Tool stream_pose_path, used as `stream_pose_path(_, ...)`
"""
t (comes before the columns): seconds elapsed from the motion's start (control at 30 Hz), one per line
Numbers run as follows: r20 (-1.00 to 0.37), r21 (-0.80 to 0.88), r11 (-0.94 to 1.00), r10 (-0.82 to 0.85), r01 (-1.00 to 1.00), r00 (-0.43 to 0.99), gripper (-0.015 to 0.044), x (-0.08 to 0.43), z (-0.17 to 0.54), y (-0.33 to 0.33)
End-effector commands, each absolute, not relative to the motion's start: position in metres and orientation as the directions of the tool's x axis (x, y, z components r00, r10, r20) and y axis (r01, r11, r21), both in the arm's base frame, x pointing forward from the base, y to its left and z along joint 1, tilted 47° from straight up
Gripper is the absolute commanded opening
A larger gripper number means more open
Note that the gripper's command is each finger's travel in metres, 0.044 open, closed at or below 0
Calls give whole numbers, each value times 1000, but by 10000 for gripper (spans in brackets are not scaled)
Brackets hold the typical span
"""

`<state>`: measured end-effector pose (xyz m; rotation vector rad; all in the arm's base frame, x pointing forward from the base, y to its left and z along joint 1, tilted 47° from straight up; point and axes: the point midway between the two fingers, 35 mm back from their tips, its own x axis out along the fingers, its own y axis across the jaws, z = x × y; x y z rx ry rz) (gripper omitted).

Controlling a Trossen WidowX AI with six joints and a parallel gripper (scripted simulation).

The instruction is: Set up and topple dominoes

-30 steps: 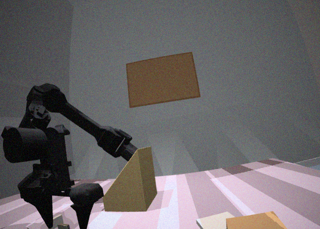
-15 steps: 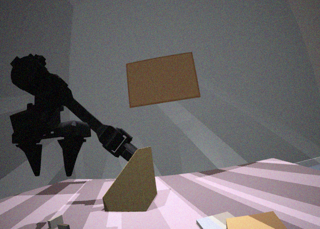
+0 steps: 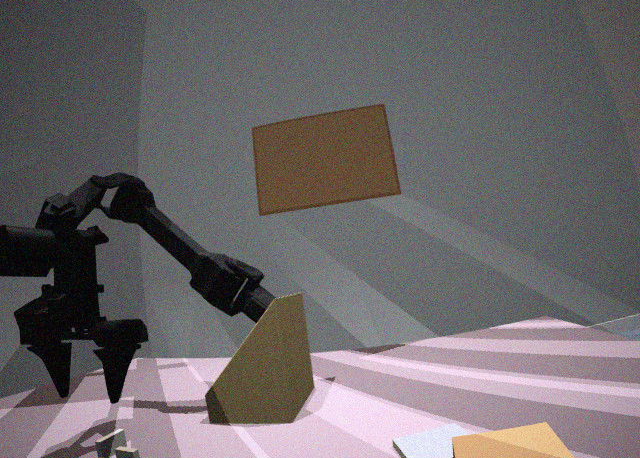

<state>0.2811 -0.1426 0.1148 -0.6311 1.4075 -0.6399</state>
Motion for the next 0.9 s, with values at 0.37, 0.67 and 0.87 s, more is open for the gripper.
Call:
stream_pose_path(0.37, -680, -732, 681, -732, 21, 43, 440, 278, 70, -187)
stream_pose_path(0.67, -679, -733, 680, -733, 21, 43, 440, 278, 62, -197)
stream_pose_path(0.87, -679, -733, 680, -733, 21, 43, 414, 278, 62, -197)
